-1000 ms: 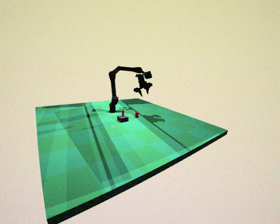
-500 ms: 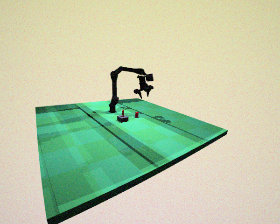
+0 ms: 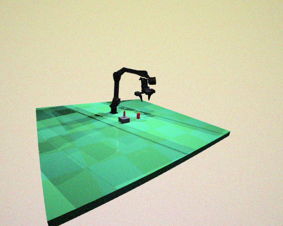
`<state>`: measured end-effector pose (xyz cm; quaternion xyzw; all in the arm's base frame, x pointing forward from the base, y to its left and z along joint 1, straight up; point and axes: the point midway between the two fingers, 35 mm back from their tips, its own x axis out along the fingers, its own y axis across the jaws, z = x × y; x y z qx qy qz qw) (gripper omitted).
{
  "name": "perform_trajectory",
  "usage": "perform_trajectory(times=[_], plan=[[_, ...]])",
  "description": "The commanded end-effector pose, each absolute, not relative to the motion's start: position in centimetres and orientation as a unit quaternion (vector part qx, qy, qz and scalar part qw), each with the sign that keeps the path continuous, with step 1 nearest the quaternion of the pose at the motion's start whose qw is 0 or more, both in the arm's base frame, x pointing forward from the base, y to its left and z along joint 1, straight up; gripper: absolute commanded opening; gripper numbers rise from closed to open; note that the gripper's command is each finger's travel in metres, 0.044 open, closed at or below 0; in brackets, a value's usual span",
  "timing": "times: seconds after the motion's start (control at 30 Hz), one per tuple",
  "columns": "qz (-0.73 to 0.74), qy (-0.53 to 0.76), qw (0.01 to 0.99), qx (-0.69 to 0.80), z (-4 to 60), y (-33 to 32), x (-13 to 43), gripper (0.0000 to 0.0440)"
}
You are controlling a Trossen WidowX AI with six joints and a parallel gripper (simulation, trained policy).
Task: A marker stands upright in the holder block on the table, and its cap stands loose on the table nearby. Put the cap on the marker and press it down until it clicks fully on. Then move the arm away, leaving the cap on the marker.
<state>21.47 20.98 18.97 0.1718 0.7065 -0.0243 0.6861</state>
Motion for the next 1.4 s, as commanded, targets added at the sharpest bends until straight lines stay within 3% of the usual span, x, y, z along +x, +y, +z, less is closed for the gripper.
perform_trajectory(times=[0.0,1.37], plan=[[-0.039,0.708,0.685,0.166,18.4,20.2,22.3,0.0319],[-0.153,0.741,0.643,0.122,12.7,13.3,25.6,0.0312]])
